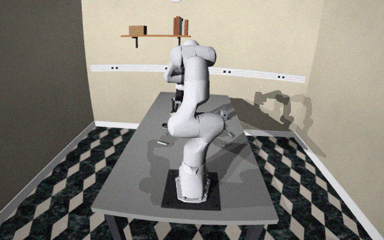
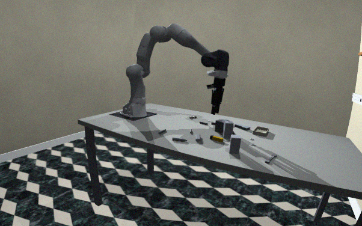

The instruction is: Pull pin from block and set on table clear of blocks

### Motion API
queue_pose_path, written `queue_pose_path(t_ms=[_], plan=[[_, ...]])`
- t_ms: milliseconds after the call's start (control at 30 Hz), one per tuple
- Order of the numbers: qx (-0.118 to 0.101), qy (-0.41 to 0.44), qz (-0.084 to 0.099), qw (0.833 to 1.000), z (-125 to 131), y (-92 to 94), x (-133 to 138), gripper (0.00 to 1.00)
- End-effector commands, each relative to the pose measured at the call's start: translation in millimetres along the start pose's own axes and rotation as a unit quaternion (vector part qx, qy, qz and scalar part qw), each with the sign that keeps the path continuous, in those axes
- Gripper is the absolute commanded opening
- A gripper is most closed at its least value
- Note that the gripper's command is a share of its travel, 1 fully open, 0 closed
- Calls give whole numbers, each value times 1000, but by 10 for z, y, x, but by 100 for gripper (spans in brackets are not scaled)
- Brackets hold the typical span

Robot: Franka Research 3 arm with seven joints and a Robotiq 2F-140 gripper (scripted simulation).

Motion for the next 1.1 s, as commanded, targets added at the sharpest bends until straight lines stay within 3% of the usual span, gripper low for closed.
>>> queue_pose_path(t_ms=[0,433,667,1067], plan=[[-10,-22,-4,1000,100,-22,-165,34],[-14,-28,-6,999,134,-32,-225,34],[-28,-54,-13,998,283,-82,-475,34],[-31,-58,-14,998,307,-90,-511,34]])
Point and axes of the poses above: the point where the finger pads meet when closed, its own y axis back along the fingers, its own x axis across the jaws, z = x × y, the point moved 3 cm from there along y, back along the fingers, and after that the axes turned 1 degree about y, right-handed, at the moved point
